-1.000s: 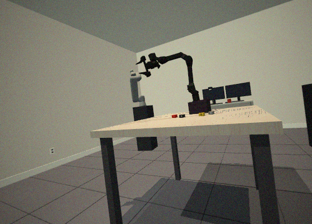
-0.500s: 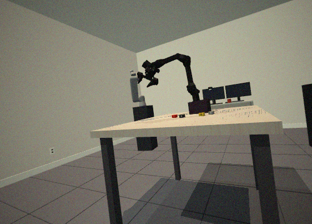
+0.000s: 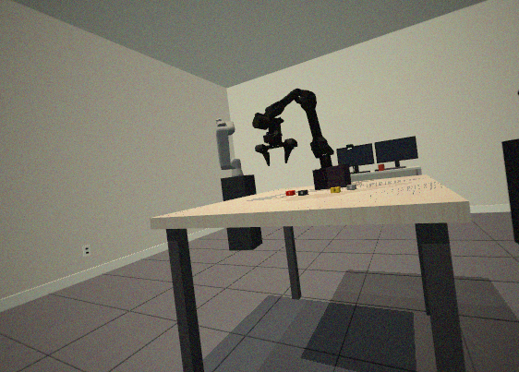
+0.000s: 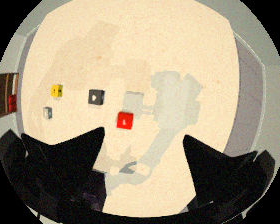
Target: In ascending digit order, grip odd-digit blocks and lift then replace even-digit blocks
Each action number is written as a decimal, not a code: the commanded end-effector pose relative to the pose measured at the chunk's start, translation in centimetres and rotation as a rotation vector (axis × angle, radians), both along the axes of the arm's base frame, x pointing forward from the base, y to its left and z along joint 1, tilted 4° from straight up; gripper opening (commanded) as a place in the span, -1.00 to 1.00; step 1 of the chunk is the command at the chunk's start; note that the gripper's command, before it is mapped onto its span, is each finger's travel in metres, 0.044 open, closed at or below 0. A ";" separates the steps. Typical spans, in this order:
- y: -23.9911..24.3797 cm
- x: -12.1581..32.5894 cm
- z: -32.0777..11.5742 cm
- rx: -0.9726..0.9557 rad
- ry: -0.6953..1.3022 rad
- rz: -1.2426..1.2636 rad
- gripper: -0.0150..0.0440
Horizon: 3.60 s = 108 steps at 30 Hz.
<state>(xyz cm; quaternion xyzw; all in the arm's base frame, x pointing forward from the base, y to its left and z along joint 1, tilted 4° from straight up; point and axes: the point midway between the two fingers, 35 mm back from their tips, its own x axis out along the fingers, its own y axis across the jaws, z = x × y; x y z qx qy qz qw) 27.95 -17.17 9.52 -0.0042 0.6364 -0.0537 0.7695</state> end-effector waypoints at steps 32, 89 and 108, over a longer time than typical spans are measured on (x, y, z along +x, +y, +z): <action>8.5 1.6 -2.4 0.017 0.152 -0.054 0.86; 24.1 4.6 -3.4 0.033 0.150 -0.052 0.86; 29.9 -1.8 -4.0 0.039 0.157 -0.052 0.86</action>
